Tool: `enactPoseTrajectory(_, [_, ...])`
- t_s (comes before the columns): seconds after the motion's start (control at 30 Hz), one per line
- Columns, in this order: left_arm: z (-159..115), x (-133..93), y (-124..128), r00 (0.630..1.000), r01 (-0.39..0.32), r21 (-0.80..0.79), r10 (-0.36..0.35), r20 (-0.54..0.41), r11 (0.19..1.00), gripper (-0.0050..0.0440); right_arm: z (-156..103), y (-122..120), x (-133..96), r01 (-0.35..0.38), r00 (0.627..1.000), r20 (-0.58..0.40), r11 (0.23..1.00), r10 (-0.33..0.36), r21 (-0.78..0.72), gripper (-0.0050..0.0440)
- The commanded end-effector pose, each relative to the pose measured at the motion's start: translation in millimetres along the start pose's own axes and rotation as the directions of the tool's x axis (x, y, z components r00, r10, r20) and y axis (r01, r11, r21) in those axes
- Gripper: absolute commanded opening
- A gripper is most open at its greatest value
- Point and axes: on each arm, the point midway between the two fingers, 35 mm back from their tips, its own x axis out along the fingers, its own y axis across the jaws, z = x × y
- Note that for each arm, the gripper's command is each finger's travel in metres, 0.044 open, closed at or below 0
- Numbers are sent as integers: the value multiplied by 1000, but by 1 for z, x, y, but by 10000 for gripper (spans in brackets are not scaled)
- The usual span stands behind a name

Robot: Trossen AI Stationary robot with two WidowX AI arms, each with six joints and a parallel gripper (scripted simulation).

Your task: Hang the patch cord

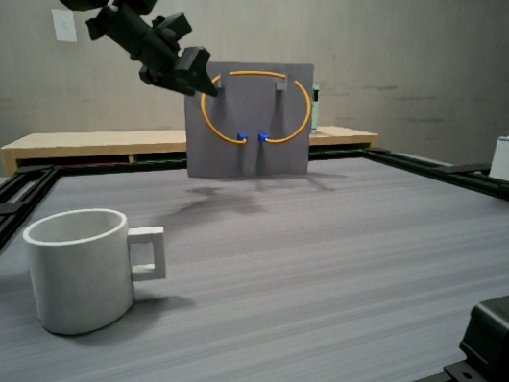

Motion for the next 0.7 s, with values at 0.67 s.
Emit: enactPoseTrajectory(0.67, [21, -43, -25, 999, -4, 12, 3, 54, 1000, 440, 7, 1, -2, -4, 1000, 21, 1000, 4, -2, 440])
